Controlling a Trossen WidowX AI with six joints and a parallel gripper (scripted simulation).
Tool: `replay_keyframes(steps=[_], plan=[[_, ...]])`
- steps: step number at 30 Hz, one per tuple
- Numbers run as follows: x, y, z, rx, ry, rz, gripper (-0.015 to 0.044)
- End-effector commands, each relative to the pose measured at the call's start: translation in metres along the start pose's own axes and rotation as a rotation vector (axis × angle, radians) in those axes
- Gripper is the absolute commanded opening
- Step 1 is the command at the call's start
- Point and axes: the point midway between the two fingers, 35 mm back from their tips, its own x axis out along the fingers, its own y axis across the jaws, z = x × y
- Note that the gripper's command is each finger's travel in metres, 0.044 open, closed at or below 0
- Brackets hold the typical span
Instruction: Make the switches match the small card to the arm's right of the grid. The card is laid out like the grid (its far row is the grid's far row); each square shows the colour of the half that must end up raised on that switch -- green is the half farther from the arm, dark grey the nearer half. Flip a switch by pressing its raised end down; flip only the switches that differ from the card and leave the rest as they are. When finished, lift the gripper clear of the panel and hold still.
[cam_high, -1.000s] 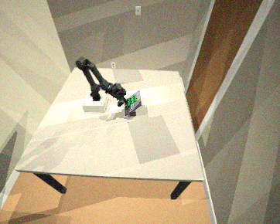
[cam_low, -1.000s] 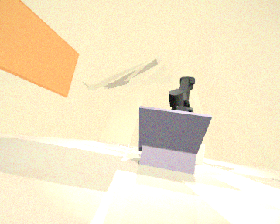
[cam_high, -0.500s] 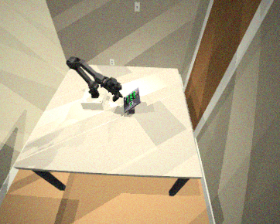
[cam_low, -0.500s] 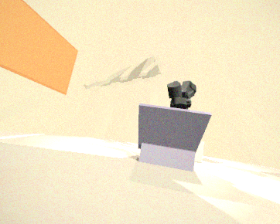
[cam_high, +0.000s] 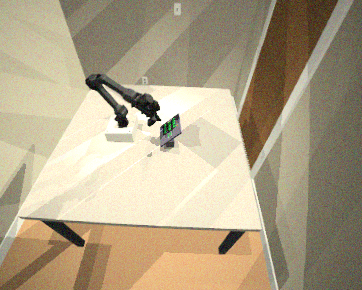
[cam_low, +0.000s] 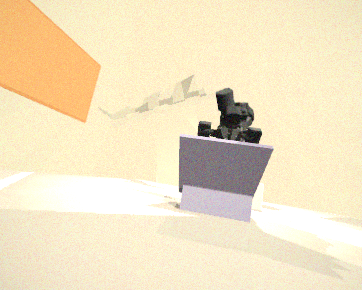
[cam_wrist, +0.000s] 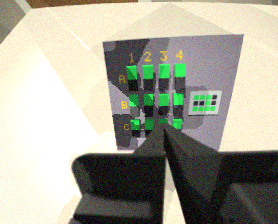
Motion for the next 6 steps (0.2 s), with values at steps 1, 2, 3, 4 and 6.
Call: replay_keyframes(steps=[1,2,3,4,6], plan=[[0.0012,-0.0004,-0.0005,0.007,0.014,0.002,0.0],[0.0012,-0.0004,-0.0005,0.007,0.014,0.002,0.0],[0.0012,-0.0004,-0.0005,0.007,0.014,0.002,0.0],[0.0012,-0.0004,-0.0005,0.007,0.014,0.002,0.0],[0.0012,-0.0004,-0.0005,0.007,0.014,0.002,0.0]])
